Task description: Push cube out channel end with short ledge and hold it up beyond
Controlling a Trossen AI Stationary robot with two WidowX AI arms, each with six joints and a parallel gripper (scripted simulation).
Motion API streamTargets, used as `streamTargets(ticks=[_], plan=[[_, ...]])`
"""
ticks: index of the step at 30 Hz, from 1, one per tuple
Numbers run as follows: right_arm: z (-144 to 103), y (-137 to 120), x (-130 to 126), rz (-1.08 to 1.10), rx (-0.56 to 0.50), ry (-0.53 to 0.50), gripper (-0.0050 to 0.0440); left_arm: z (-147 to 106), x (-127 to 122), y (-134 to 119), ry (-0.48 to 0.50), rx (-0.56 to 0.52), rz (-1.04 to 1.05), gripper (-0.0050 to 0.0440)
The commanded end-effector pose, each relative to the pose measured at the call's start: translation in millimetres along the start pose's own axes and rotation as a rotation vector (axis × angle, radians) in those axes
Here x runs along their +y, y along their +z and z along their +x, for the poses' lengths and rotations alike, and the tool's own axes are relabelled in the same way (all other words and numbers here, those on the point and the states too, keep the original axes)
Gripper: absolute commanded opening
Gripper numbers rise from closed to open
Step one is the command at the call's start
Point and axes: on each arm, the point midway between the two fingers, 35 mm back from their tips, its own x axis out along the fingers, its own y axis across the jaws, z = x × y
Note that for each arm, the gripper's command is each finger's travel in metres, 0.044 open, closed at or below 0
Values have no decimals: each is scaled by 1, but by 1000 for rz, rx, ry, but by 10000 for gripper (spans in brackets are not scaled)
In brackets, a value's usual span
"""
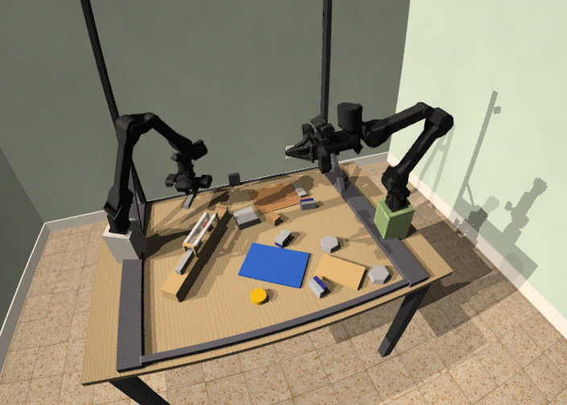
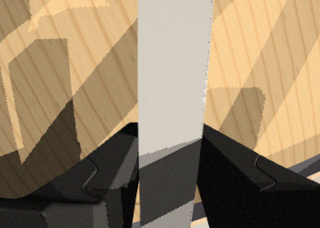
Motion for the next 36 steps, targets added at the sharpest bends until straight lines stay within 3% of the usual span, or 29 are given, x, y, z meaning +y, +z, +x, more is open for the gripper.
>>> streamTargets(ticks=[1,17,26,32,36], plan=[[-18,-8,7,9,39,26,0,-1,0,8,-2,-21,3,0],[-32,-8,7,10,41,28,0,-1,0,8,-2,-21,3,0],[-95,19,95,55,203,172,0,-1,0,8,-2,-21,3,0],[-135,49,136,72,270,282,0,-1,0,8,-2,-21,3,0],[-149,62,148,77,282,327,0,-1,0,8,-2,-21,3,0]])
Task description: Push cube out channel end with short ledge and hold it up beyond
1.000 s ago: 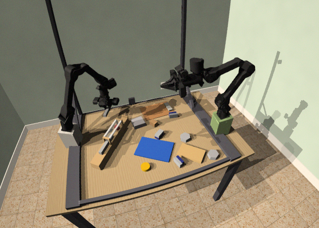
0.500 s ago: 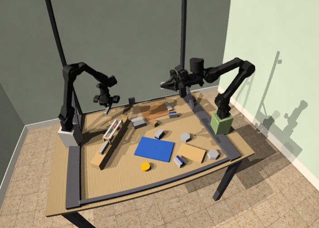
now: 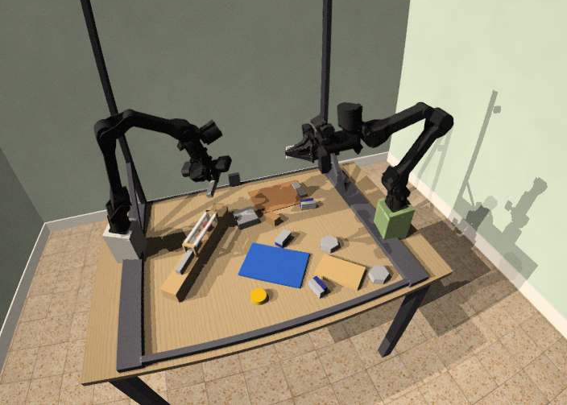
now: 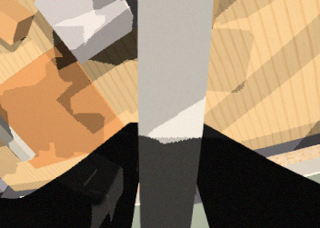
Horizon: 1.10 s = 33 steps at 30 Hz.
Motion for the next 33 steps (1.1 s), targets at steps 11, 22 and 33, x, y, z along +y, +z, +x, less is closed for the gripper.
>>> streamTargets(ticks=[11,22,33], plan=[[-117,62,110,-9,98,364,0,-1,0,8,-2,-21,3,0],[-198,116,138,-48,27,610,0,-1,0,8,-2,-21,3,0],[-135,200,137,-44,-156,438,0,-1,0,8,-2,-21,3,0]])
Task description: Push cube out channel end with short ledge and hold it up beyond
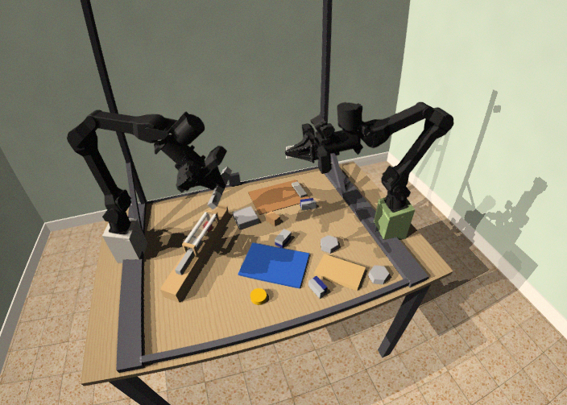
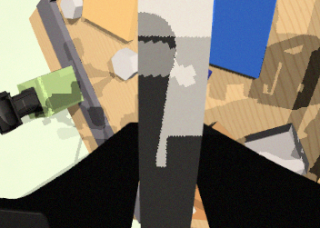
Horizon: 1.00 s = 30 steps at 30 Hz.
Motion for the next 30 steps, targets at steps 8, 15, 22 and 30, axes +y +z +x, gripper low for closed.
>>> streamTargets(ticks=[8,15,22,30], plan=[[54,96,-50,-39,-150,-203,0,-1,0,8,-2,-21,3,0],[71,148,-95,-29,-197,-340,0,-1,0,8,-2,-21,3,0],[77,192,-151,4,-200,-488,0,-1,0,8,-2,-21,3,0],[71,233,-221,60,-164,-632,0,-1,0,8,-2,-21,3,0]])
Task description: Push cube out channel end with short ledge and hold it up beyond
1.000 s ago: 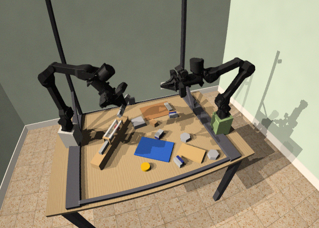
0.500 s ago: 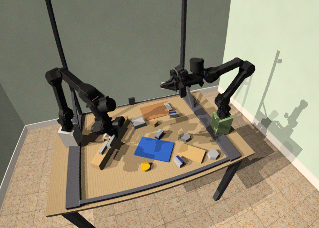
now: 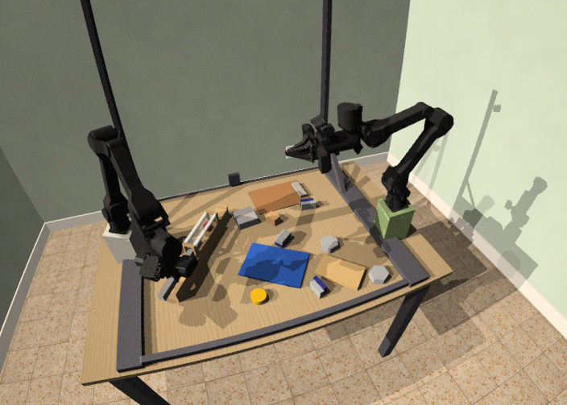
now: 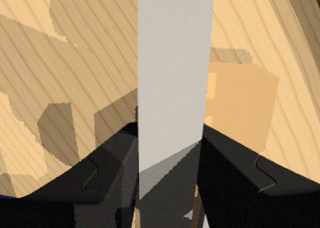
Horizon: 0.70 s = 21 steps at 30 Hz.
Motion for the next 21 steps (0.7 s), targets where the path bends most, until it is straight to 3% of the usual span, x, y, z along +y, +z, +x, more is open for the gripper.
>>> streamTargets(ticks=[1,10,21], plan=[[20,26,-24,4,18,-52,0,-1,0,8,-2,-21,3,0],[28,27,-43,20,47,-101,0,-1,0,8,-2,-21,3,0],[25,24,-40,21,43,-95,0,-1,0,8,-2,-21,3,0]])
